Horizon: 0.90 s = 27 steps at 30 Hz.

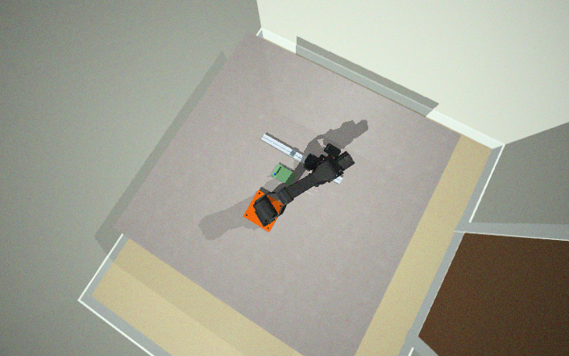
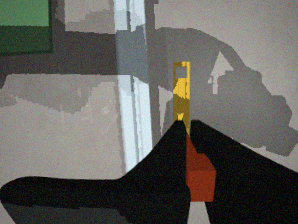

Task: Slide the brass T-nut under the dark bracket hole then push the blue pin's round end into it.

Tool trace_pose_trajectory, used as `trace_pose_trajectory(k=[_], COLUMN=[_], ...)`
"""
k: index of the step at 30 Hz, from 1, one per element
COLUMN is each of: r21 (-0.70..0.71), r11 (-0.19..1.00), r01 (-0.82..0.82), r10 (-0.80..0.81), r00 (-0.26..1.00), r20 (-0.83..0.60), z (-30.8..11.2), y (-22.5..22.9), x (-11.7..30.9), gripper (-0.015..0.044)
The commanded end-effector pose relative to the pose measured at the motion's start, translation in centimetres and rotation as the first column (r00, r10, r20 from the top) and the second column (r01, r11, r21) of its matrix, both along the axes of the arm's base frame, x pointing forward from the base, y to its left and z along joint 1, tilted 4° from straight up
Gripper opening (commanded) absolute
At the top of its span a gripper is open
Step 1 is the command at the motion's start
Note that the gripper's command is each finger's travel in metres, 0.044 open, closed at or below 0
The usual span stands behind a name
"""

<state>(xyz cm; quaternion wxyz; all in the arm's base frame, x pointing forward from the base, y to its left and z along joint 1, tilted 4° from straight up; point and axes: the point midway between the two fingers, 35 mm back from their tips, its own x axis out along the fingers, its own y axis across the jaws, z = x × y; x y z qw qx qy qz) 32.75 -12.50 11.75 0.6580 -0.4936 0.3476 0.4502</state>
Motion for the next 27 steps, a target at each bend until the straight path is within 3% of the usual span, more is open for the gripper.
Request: trace_pose_trajectory(k=[1, 27], r21=[0.005, -0.007], r11=[1.0, 1.0], r01=[-0.003, -0.003], r10=[0.003, 0.004], r00=[1.0, 0.996], r20=[0.009, 0.092], z=[-0.27, -0.44], y=[0.11, 0.13], x=[-0.25, -0.8], gripper=[-0.015, -0.015])
